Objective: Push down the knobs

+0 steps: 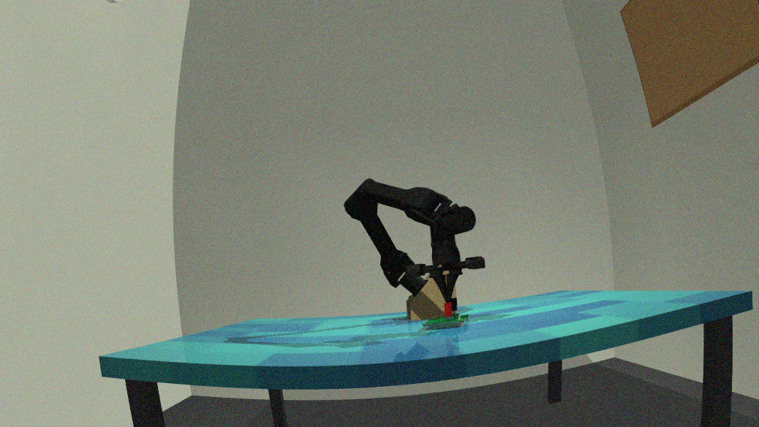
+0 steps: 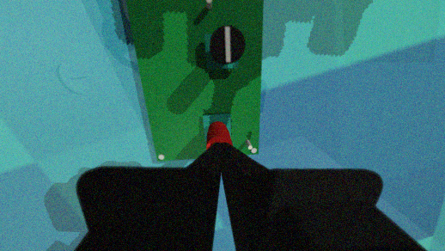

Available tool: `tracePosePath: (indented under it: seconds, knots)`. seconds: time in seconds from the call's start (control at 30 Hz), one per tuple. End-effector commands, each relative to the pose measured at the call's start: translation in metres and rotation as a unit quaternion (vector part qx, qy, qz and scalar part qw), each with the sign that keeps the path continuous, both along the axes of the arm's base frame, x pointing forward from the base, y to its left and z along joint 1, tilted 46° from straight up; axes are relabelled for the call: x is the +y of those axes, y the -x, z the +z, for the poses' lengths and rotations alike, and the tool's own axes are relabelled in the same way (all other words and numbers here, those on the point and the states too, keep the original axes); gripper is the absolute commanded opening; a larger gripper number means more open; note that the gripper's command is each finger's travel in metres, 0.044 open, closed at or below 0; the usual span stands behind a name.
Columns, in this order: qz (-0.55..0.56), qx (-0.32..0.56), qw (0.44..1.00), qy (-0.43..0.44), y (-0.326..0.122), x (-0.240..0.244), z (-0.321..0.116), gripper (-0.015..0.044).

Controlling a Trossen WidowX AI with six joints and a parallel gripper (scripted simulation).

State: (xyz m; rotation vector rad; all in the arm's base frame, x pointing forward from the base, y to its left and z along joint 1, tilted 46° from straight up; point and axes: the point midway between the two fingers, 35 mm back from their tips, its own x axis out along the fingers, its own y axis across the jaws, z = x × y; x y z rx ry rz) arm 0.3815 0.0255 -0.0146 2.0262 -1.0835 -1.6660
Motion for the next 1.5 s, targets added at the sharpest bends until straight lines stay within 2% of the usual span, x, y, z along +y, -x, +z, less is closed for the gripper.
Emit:
tracePosePath:
  seconds: [0.0,0.47,0.77,1.03,1.27,1.47]
  knots:
    - [-0.011,0.0,1.0,0.001,-0.001,-0.004,-0.001,0.0]
    - [-0.011,0.0,1.0,0.001,-0.001,0.011,0.014,0.0]
    - [-0.009,0.003,1.0,0.003,0.002,0.008,0.01,0.0236]
    - [-0.008,0.005,1.0,-0.005,0.092,0.03,0.024,0.044]
    - [-0.01,0.007,1.0,0.0,0.18,0.022,0.031,0.044]
    - [-0.011,0.007,1.0,0.001,0.188,0.02,0.031,0.044]
